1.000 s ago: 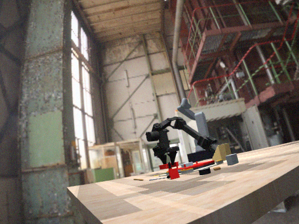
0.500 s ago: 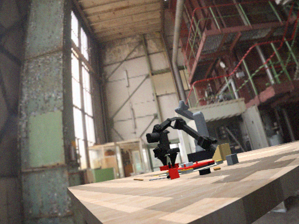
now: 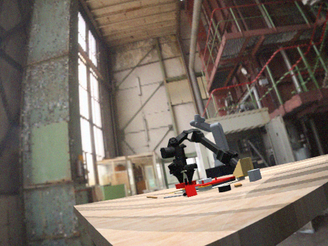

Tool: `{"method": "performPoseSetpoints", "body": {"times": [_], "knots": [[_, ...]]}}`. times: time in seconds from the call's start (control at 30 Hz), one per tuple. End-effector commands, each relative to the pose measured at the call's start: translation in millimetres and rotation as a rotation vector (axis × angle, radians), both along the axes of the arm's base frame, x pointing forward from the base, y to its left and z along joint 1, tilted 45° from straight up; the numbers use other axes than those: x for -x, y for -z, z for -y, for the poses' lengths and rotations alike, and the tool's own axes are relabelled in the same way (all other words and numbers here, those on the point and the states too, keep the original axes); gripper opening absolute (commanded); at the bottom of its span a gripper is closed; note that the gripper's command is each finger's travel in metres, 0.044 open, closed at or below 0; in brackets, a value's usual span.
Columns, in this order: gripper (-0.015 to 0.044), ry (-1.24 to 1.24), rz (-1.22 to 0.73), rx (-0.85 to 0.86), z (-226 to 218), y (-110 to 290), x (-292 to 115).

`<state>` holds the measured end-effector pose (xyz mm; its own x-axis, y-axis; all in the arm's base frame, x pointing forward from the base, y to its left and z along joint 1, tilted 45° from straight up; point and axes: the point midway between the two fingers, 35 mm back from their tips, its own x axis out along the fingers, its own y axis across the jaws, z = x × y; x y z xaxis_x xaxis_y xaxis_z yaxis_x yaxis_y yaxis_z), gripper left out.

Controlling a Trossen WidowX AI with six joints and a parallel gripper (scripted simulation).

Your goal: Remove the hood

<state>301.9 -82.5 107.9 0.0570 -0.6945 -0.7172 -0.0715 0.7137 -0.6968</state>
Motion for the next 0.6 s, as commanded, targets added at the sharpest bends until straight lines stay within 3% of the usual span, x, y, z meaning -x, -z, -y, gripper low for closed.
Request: {"method": "performPoseSetpoints", "body": {"times": [0.0,0.57], "knots": [[0.0000,-0.003,-0.002,0.005,1.7,1.2,-0.3],[0.0000,-0.003,-0.002,0.005,7.7,7.1,-0.6]]}}
